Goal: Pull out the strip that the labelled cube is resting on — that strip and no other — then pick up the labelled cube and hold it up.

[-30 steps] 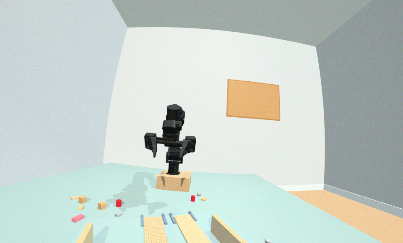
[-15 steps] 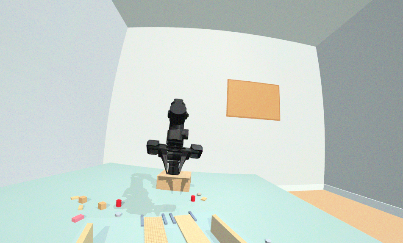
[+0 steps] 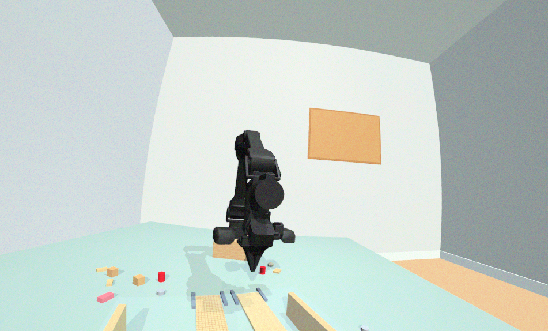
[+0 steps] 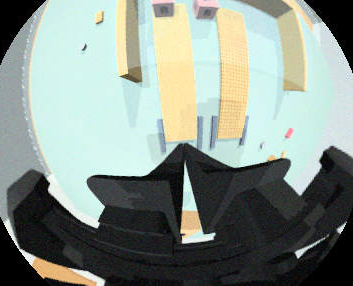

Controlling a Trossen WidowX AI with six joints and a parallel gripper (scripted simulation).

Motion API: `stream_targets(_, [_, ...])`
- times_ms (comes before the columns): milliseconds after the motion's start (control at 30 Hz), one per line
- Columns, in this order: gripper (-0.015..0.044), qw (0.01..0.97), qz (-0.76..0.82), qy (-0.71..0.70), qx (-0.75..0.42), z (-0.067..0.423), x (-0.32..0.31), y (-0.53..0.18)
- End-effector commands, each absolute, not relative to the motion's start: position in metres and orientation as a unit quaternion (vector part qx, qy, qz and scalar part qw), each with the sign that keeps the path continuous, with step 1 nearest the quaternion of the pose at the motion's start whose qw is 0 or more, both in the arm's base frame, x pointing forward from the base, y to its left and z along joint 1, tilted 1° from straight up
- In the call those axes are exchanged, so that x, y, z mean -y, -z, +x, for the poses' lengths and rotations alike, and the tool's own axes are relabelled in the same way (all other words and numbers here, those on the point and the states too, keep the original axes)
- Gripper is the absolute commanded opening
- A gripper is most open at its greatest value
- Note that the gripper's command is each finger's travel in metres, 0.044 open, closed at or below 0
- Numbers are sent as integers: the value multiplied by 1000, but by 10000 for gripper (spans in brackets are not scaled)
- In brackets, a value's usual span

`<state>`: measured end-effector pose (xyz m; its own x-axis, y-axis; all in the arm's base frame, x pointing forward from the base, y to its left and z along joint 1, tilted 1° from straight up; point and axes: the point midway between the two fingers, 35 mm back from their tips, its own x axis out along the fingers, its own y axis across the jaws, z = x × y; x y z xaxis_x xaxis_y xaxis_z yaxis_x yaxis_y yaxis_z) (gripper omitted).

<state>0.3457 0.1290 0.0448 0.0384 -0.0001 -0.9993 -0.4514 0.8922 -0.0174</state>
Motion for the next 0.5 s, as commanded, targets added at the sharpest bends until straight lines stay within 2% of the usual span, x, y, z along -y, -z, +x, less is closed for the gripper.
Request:
stream_targets(0, [0,697,-170,-165,-677,348,-131,-46])
stream_targets(467, [0,697,-170,-165,-677,351,-131,-23])
